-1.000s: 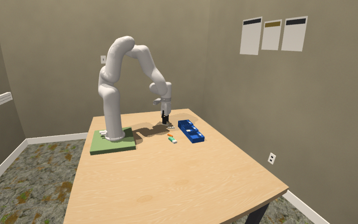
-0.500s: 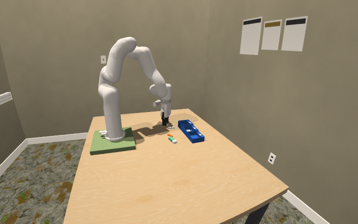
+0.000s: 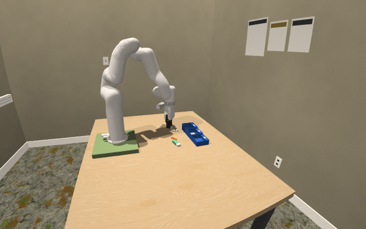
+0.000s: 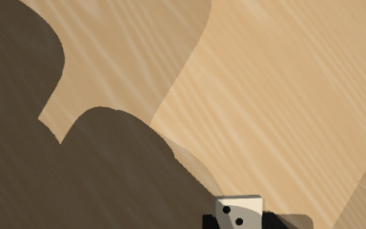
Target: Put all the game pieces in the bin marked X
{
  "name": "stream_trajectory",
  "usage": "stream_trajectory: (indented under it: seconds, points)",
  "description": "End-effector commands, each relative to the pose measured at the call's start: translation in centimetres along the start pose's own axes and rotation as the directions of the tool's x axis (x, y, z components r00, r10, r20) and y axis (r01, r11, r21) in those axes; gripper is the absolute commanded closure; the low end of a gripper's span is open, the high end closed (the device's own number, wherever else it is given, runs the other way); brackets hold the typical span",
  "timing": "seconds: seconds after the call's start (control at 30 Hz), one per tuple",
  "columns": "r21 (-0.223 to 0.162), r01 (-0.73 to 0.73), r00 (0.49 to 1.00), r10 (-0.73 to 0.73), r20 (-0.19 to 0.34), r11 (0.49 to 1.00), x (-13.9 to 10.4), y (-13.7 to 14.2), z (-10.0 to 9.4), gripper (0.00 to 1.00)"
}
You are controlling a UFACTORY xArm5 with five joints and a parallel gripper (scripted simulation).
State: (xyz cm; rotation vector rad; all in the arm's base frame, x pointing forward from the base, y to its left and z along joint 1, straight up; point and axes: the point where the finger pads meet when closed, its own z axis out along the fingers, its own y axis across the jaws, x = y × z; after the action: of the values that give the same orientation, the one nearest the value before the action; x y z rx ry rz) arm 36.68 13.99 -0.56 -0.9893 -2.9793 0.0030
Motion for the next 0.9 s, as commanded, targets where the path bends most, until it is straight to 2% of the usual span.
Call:
stream_trajectory:
  seconds: [0.0, 0.73, 0.87]
  points:
    - [-0.003, 0.000, 1.000, 0.000, 0.002, 1.000, -0.1, 0.1, -0.1, 0.79]
    - [-0.003, 0.000, 1.000, 0.000, 0.002, 1.000, -0.1, 0.1, -0.1, 0.79]
    - [-0.003, 0.000, 1.000, 0.000, 0.002, 1.000, -0.1, 0.1, -1.4, 0.79]
